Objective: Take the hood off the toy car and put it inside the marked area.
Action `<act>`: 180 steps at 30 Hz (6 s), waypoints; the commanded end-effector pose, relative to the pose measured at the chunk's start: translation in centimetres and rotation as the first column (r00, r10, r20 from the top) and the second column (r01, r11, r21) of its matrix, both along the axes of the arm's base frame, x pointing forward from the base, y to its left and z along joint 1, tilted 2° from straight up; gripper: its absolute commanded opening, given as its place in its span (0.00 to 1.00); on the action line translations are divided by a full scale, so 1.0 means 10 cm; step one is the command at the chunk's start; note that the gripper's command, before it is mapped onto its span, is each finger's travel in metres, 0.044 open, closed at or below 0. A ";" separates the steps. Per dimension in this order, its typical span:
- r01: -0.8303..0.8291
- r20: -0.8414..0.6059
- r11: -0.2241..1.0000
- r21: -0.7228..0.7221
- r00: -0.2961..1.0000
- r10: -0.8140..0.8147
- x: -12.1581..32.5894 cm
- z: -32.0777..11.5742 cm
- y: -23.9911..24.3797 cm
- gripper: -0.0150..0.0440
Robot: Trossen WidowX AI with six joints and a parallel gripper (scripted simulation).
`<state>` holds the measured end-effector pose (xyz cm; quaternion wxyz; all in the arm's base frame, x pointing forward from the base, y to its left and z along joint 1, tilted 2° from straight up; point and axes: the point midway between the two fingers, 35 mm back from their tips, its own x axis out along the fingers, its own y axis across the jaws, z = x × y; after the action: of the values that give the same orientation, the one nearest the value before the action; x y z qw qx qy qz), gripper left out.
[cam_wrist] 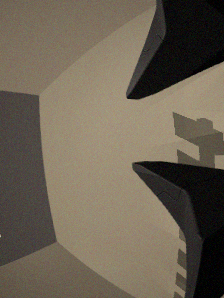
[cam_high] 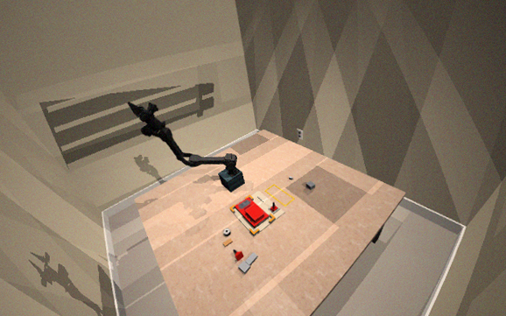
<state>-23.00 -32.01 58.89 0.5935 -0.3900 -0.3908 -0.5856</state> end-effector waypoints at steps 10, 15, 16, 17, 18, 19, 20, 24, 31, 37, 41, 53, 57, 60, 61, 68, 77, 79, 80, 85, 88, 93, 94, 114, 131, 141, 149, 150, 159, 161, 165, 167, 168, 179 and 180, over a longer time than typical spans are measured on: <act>-0.098 -0.088 0.980 -0.175 0.993 0.083 0.42 0.48 0.83 1.00; -0.174 -0.196 0.948 -0.265 0.973 0.123 0.81 0.74 1.44 1.00; -0.191 -0.221 0.941 -0.279 0.967 0.131 0.90 0.77 1.56 1.00; -0.208 -0.245 0.934 -0.291 0.960 0.137 0.99 0.81 1.67 1.00; -0.226 -0.270 0.926 -0.302 0.952 0.144 1.08 0.84 1.78 1.00; -0.244 -0.296 0.918 -0.312 0.943 0.150 1.18 0.86 1.90 1.00; -0.262 -0.322 0.911 -0.319 0.934 0.155 1.28 0.88 2.00 1.00; -0.331 -0.443 0.884 -0.332 0.882 0.164 1.74 0.92 2.43 1.00; -0.447 -0.644 0.848 -0.285 0.745 0.176 2.62 0.81 3.04 1.00; -0.536 -0.780 0.824 -0.186 0.590 0.207 3.37 0.57 3.41 1.00; -0.571 -0.861 0.817 -0.081 0.453 0.231 3.92 0.30 3.59 1.00; -0.467 -0.931 0.827 0.312 0.021 0.364 5.34 -0.85 3.64 1.00; -0.359 -0.892 0.819 0.447 -0.103 0.441 5.70 -1.32 3.51 1.00; -0.254 -0.840 0.801 0.542 -0.184 0.510 5.93 -1.71 3.38 1.00; -0.216 -0.822 0.795 0.567 -0.207 0.531 5.98 -1.84 3.33 1.00; 0.017 -0.692 0.729 0.684 -0.301 0.656 6.19 -2.59 3.04 1.00; 0.438 -0.405 0.509 0.741 -0.313 0.859 6.22 -3.83 2.65 1.00; 0.536 -0.334 0.437 0.723 -0.282 0.899 6.16 -4.11 2.56 1.00; 0.582 -0.300 0.398 0.709 -0.262 0.917 6.12 -4.24 2.52 1.00; 0.803 -0.132 0.160 0.574 -0.102 0.986 5.84 -4.95 2.34 1.00; 0.887 -0.067 0.016 0.461 0.017 0.998 5.62 -5.29 2.27 1.00; 0.902 -0.055 -0.017 0.432 0.045 0.997 5.57 -5.36 2.27 1.00; 0.902 -0.055 -0.017 0.432 0.045 0.997 5.57 -5.36 2.27 1.00; 0.901 -0.055 -0.017 0.432 0.045 0.997 5.60 -5.53 2.27 1.00; 0.901 -0.055 -0.017 0.432 0.045 0.997 5.61 -5.69 2.27 1.00; 0.902 -0.055 -0.017 0.432 0.045 0.997 5.62 -5.78 2.27 1.00; 0.902 -0.055 -0.017 0.432 0.045 0.997 5.61 -5.85 2.27 1.00; 0.902 -0.055 -0.017 0.432 0.045 0.997 5.61 -5.86 2.27 1.00; 0.902 -0.055 -0.017 0.432 0.045 0.997 5.61 -5.90 2.27 1.00; 0.902 -0.055 -0.017 0.432 0.045 0.997 5.61 -5.90 2.27 1.00; 0.902 -0.055 -0.017 0.432 0.045 0.997 5.61 -5.92 2.27 1.00; 0.902 -0.055 -0.017 0.432 0.045 0.997 5.61 -5.93 2.27 1.00; 0.902 -0.055 -0.017 0.432 0.045 0.997 5.61 -5.94 2.27 1.00; 0.902 -0.055 -0.017 0.432 0.045 0.997 5.62 -5.99 2.27 1.00; 0.902 -0.055 -0.017 0.432 0.045 0.997 5.62 -6.00 2.27 1.00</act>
<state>33.16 -9.42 -0.84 0.7228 -0.0015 0.6901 -0.0357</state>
